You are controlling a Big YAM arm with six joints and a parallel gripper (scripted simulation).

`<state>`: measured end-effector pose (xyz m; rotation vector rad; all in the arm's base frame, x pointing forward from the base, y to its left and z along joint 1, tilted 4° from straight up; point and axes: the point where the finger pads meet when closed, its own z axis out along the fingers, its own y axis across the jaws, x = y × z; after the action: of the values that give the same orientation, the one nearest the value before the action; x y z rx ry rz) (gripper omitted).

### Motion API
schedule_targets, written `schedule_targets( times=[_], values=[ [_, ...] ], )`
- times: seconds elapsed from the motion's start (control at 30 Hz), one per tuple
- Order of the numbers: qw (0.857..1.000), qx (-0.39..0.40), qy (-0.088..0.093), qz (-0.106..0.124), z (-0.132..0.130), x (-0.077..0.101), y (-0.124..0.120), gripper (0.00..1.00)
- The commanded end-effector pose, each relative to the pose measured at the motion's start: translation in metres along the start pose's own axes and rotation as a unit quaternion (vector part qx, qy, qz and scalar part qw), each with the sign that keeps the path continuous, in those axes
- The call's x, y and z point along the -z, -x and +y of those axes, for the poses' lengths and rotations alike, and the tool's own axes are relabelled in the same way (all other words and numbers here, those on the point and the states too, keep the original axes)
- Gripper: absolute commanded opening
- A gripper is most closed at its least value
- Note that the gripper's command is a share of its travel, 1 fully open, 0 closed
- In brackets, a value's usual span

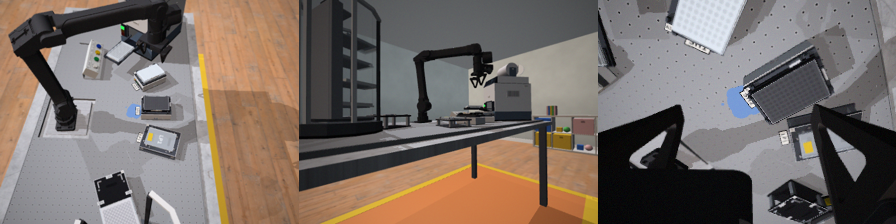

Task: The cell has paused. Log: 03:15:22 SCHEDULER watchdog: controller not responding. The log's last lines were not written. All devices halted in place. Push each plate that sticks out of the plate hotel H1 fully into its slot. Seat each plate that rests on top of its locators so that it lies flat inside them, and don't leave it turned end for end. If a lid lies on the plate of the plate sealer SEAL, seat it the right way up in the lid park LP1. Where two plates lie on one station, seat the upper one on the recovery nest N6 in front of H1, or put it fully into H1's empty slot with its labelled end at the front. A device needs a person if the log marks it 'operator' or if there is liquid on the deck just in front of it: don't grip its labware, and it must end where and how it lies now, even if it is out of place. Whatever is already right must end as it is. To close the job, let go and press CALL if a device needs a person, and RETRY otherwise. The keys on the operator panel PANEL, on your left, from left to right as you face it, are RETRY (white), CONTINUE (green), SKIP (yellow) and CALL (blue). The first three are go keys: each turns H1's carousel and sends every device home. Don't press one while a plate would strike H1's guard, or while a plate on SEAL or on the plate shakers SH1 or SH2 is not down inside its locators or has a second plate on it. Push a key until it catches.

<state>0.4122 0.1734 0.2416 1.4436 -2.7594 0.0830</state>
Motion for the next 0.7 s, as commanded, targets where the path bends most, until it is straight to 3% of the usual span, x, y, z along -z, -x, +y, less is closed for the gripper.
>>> schedule_targets(
  times=[0.0,0.13,0.67],
  values=[
    [0.995,-0.096,-0.009,-0.011,0.004,0.012,0.026,1.00],
    [0.988,-0.157,-0.007,-0.011,0.015,0.012,0.034,1.00],
    [0.988,-0.157,-0.003,-0.010,0.053,0.011,0.065,1.00]
  ],
)
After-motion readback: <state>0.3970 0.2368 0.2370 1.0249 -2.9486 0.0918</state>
